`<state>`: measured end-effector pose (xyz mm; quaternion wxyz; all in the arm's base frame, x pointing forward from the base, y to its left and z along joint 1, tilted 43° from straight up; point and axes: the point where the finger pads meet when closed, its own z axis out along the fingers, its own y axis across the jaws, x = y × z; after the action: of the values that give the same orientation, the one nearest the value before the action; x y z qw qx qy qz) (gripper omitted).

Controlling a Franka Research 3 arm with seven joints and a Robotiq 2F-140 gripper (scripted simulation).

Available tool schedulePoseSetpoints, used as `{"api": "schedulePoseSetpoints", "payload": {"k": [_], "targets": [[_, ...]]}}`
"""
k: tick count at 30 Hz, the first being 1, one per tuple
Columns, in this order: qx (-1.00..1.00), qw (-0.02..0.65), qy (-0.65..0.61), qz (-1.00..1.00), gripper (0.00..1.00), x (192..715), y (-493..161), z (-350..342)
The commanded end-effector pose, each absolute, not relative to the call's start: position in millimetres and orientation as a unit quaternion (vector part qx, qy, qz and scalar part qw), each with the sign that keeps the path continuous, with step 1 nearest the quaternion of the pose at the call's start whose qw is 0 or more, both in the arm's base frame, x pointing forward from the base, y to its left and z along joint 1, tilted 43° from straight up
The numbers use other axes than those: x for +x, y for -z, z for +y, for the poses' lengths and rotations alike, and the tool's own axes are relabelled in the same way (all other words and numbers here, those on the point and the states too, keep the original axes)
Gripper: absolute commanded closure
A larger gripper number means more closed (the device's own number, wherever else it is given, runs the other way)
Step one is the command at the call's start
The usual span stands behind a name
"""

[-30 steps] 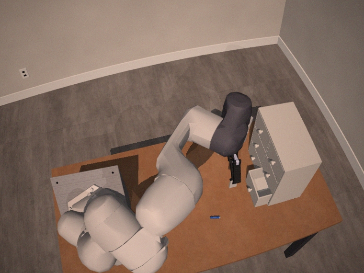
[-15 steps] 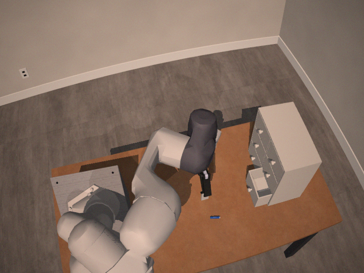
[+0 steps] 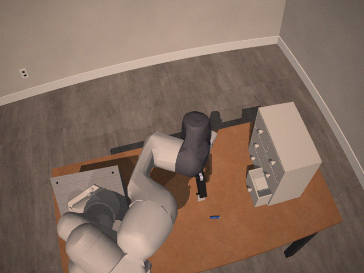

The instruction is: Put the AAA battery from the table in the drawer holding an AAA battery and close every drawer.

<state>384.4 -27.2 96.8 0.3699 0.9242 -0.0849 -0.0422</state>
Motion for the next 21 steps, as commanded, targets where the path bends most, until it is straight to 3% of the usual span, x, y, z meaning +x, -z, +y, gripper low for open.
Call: {"api": "schedulePoseSetpoints", "payload": {"k": [1, 21], "targets": [[0.924, 0.370, 0.023, -0.092, 0.00, 388, -96, -27], [0.912, 0.381, -0.150, -0.021, 0.00, 415, -73, -55]]}}
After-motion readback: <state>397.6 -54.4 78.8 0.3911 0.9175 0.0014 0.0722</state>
